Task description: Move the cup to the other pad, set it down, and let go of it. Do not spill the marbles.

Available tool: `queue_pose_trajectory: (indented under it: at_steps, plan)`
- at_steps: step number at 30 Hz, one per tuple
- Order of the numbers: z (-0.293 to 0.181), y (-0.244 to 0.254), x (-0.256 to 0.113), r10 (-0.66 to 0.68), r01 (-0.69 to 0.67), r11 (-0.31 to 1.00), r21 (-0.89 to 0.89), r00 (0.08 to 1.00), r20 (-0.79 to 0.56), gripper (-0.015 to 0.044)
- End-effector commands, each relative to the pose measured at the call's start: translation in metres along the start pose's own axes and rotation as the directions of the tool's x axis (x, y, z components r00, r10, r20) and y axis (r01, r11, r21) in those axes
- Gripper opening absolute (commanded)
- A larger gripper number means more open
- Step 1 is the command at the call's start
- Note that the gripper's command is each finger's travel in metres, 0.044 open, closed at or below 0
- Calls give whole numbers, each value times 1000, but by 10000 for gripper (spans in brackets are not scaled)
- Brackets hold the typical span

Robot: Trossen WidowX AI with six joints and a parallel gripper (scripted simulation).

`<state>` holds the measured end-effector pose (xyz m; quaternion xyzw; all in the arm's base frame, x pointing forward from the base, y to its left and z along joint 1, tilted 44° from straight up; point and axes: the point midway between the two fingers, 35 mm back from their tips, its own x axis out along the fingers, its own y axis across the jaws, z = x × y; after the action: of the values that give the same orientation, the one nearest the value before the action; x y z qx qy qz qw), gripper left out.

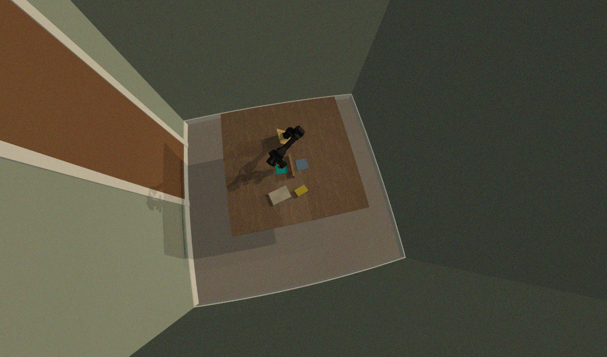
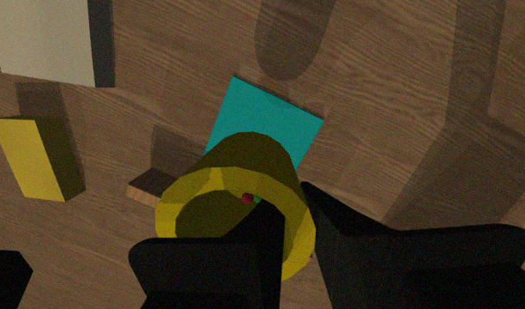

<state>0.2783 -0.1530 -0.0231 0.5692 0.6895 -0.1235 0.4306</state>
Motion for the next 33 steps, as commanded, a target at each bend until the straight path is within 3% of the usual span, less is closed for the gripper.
queue_pose_trajectory:
  at_steps: [1,33]
  plan:
    - [2,-1,4,-3,3,1000,-3,1000,2,0]
    - [3,-1,48,-2,2,1000,-4,1000,1,0]
